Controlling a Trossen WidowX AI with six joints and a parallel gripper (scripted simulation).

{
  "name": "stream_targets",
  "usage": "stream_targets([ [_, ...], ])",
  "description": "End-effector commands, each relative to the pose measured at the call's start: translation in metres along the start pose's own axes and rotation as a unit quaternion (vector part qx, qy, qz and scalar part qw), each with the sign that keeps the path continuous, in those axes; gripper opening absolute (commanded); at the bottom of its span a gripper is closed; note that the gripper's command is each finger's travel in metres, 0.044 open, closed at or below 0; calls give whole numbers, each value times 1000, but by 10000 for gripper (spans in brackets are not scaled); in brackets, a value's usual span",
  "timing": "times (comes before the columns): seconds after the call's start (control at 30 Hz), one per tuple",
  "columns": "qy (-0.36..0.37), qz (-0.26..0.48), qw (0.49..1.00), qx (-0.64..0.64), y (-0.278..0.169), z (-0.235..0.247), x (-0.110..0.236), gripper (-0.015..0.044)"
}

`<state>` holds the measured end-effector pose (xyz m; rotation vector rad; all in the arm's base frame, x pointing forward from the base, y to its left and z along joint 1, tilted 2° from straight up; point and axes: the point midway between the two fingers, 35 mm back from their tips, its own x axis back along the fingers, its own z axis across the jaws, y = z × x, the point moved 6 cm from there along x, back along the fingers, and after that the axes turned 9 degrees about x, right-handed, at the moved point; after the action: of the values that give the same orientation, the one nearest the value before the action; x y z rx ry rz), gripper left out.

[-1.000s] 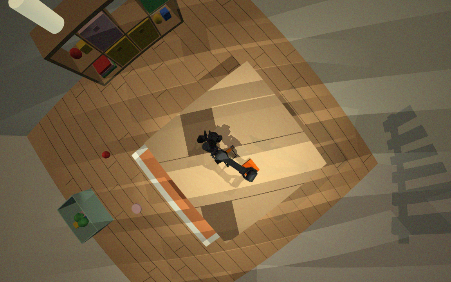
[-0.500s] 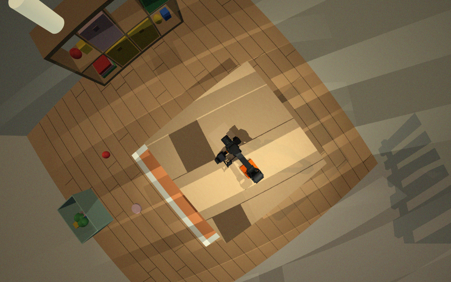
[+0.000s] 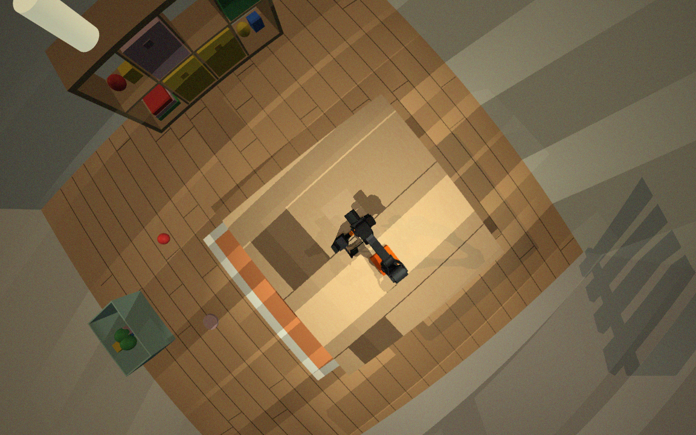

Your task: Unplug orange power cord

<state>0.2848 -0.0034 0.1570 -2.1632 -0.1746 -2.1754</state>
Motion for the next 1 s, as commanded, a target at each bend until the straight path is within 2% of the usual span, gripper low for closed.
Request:
stream_targets([
  [0.0,0,4,1000,-1,-6,1,0,160],
  [0.63,0,5,1000,-1,-37,4,0,160],
  [0.97,0,5,1000,-1,-38,4,-7,160],
])
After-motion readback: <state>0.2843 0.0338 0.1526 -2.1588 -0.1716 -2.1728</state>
